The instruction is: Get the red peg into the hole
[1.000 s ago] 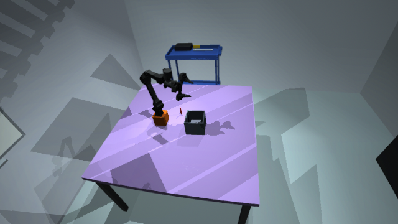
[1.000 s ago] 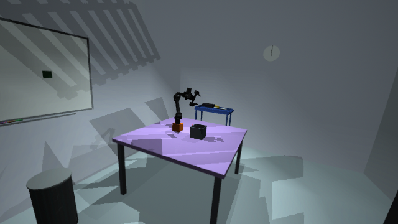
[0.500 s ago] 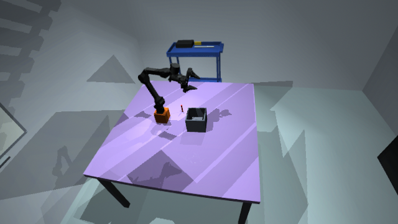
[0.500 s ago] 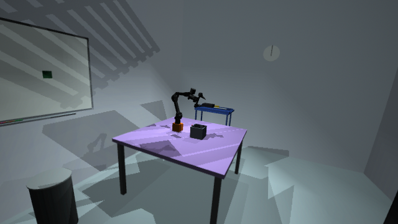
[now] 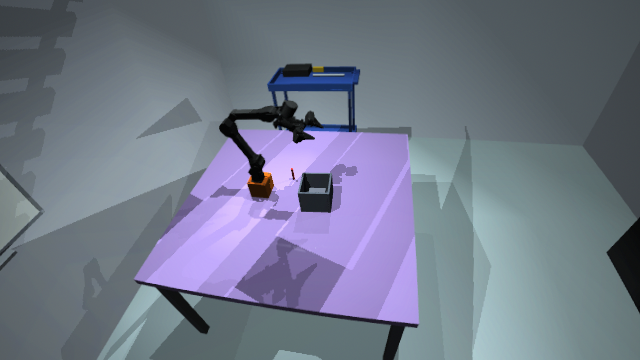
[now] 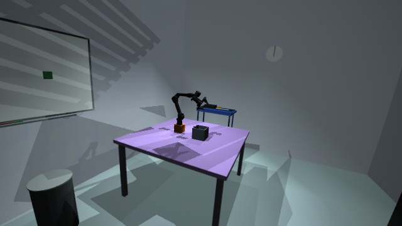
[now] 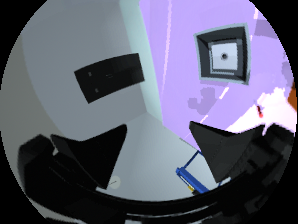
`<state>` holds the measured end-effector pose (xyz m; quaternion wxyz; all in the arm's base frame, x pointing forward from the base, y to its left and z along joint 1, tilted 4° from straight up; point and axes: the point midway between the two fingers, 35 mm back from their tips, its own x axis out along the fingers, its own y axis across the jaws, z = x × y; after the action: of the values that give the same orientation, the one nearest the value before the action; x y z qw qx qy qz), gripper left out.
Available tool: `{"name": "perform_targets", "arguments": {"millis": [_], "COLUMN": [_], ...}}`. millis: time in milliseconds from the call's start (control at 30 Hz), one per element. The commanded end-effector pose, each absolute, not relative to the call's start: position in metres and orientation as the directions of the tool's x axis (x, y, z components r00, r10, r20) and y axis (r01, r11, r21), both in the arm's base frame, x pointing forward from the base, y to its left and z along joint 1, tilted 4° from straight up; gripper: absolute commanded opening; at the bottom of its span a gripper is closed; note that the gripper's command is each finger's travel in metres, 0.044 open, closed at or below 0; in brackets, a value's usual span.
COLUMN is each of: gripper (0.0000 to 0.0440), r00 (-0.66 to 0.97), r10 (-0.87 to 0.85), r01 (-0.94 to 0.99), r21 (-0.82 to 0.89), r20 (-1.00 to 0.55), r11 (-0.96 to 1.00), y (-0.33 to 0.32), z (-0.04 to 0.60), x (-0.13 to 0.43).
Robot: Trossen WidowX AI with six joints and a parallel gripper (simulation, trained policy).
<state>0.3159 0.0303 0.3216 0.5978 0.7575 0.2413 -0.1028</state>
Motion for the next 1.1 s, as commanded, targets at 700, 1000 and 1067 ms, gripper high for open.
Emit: {"name": "perform_targets", "arguments": {"millis": [700,1000,1067], "gripper": [0.0419,0.0423,0.0428], "r00": [0.402,0.215,0.177], "r10": [0.429,0.384,0.367], "r01": [0.915,0.977,0.984], "r21": [0.371,0.194,0.161], "r20": [-0.809,-0.898,-0.913], "r11": [-0.158,-0.092,-0.075], "y": [0.126,0.140,0.141], "z": [0.211,0.174,0.166], "x": [0.242,0.211,0.205]}}
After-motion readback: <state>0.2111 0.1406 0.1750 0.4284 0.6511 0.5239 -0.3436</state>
